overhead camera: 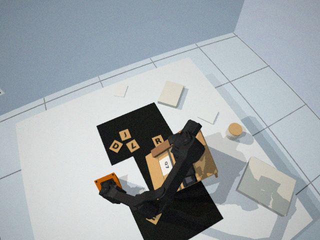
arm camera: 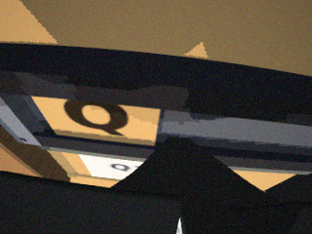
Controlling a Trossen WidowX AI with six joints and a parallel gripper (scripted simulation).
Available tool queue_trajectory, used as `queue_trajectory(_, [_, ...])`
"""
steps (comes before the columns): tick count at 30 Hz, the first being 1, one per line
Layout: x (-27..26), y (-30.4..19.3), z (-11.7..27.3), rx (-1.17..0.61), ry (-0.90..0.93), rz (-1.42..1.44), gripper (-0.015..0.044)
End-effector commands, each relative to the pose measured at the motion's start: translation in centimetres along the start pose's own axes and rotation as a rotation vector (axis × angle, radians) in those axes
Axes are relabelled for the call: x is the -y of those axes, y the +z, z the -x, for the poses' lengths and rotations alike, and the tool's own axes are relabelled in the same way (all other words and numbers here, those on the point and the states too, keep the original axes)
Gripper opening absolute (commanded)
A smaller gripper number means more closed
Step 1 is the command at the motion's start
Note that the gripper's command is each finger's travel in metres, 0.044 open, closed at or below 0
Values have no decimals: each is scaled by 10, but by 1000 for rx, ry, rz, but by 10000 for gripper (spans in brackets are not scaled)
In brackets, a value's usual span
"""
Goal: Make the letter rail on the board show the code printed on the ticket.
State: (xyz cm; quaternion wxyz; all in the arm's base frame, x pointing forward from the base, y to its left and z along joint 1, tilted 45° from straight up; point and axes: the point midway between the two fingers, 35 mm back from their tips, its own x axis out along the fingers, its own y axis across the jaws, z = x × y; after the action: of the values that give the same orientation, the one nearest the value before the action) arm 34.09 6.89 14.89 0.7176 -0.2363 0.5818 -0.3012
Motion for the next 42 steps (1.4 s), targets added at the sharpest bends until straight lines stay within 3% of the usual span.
queue_trajectory(1, [-1, 1, -2, -5, 5, 1, 0])
queue_trajectory(42, [-7, 6, -8, -5, 5, 1, 0])
